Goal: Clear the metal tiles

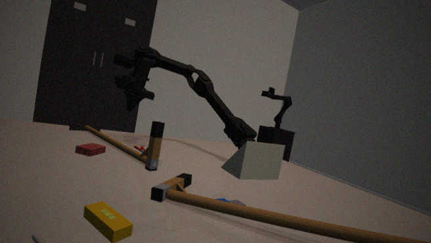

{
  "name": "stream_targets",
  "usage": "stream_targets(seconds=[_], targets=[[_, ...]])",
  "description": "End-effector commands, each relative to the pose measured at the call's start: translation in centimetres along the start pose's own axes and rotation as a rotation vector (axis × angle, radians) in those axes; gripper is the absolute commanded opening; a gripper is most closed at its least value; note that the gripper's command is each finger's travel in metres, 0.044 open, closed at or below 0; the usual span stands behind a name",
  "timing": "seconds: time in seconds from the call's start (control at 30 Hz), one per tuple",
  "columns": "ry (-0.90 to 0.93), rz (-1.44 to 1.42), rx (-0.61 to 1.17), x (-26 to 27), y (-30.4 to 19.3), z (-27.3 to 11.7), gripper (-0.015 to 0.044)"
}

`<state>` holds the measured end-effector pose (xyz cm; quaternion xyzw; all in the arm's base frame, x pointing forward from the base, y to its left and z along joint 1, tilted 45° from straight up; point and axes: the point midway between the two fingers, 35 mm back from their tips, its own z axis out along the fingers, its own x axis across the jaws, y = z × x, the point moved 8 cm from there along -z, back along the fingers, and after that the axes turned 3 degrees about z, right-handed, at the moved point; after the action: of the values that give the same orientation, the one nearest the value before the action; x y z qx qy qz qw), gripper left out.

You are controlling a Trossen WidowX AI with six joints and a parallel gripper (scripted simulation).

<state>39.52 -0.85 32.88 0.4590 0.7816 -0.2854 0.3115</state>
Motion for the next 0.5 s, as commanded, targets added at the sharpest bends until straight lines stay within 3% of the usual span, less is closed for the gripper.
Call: stream_targets(seconds=[0.0, 0.47], targets=[[-0.009, 0.107, 0.001, 0.13, -0.18, -0.16, 0.0], [-0.028, 0.453, -0.015, 0.35, -0.82, -0.98, 0.0]])
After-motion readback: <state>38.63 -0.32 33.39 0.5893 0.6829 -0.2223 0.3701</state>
